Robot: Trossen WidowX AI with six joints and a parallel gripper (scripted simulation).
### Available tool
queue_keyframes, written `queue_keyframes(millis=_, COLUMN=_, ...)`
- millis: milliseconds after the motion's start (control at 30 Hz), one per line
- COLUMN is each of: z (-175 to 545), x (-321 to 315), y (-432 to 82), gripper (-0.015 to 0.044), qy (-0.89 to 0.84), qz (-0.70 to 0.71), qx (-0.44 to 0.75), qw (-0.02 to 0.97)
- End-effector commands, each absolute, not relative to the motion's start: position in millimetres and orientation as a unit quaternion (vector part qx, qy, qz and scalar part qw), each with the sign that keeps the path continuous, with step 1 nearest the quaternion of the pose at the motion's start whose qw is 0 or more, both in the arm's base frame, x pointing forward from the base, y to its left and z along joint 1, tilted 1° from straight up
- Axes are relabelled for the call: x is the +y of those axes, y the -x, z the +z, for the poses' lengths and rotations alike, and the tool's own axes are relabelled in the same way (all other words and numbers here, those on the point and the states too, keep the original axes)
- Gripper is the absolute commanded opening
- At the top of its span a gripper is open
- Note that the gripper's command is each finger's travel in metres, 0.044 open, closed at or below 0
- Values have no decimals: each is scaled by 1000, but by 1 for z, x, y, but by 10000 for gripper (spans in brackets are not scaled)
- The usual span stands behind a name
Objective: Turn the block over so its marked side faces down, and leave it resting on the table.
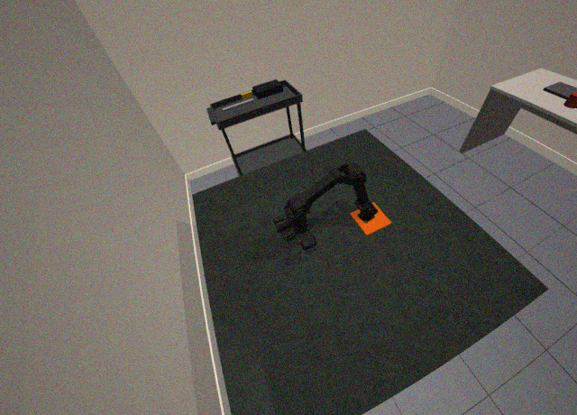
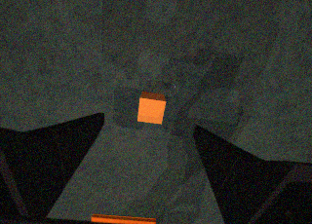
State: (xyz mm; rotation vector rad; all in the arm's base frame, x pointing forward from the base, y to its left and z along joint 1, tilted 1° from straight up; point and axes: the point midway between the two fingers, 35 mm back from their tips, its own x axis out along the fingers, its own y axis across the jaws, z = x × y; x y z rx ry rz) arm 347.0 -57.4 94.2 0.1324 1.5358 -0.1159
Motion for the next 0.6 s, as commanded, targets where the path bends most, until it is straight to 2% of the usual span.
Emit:
queue_keyframes(millis=0, z=84, x=-58, y=-348, gripper=440, qy=-56, qz=-52, qx=692, qw=718)
queue_keyframes(millis=567, z=59, x=-58, y=-349, gripper=440, qy=-56, qz=-52, qx=692, qw=718)
